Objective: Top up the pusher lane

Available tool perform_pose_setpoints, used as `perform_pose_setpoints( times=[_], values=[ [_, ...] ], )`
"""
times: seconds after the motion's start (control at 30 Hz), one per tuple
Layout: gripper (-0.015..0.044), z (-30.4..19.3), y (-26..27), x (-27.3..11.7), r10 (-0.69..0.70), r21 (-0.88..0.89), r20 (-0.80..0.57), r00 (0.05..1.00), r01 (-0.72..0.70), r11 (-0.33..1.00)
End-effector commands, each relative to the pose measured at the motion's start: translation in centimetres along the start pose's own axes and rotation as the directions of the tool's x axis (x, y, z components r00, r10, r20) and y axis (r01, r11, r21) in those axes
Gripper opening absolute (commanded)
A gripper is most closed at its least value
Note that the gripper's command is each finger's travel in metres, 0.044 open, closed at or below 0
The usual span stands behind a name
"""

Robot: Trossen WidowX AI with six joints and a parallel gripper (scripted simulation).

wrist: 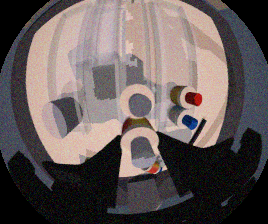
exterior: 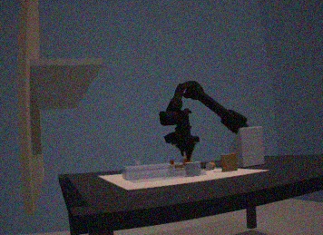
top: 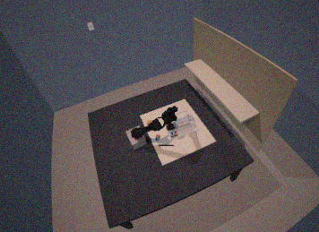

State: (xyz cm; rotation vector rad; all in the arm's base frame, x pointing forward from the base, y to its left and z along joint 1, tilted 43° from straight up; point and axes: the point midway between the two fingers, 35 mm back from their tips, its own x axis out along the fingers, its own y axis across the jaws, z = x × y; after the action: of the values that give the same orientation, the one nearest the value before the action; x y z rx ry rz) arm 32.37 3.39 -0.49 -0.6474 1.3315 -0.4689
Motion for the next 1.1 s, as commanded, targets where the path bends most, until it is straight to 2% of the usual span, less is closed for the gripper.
perform_pose_setpoints(
  times=[0.0, 1.07],
  values=[
    [0.0000, 1.24, -0.06, -0.57, 0.001, 0.016, 0.029, 1.000, -0.001, 1.000],
    [0.0000, 1.53, -0.08, -0.60, 0.001, 0.016, 0.029, 1.000, -0.001, 1.000]
  ],
)
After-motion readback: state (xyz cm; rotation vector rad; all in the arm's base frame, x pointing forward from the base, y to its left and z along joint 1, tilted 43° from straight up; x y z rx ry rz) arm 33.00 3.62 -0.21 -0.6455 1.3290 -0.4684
